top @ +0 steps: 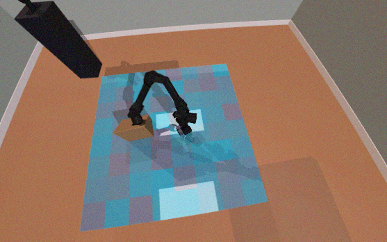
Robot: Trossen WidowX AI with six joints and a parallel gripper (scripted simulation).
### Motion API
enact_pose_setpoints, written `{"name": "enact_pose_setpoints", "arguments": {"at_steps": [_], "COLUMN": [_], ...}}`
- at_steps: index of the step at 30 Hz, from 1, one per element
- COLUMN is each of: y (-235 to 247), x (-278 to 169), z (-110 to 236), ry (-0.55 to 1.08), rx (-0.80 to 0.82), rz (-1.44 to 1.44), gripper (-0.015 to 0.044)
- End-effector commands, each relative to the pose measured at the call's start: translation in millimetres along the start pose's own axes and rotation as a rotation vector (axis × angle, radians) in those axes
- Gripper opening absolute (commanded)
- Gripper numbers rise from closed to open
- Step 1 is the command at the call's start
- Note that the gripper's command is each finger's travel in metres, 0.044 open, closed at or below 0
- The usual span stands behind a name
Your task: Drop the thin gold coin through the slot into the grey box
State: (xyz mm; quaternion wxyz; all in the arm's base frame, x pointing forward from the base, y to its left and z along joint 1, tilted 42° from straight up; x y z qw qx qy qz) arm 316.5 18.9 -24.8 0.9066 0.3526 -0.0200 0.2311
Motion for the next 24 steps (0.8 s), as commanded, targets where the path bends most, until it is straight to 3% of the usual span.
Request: {"name": "enact_pose_setpoints", "arguments": {"at_steps": [1, 8, 10, 13, 24], "y": [-0.1, -0.2, 0.1, 1.4, 1.4], "x": [0.3, 0.0, -1.8, -4.9, -4.9], "z": [4.1, 20.5, 39.9, 62.1, 62.1], "ry": [0.000, 0.000, 0.001, 0.001, 0.001], "rx": [0.000, 0.000, 0.003, 0.009, 0.009], "rz": [0.001, 0.000, -0.006, -0.011, -0.011], "gripper": [0.0213, 0.0397, 0.0440, 0.0440, 0.0440]}}
Point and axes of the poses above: the point midway between the two fingers, 35 mm back from their tips, its own z axis back along the fingers, its own y axis across the jaws, x = y × z, the point moved 7 cm from there along z, back along the fingers, and after that the axes turned 4 degrees about -z, right-handed, at the moved point
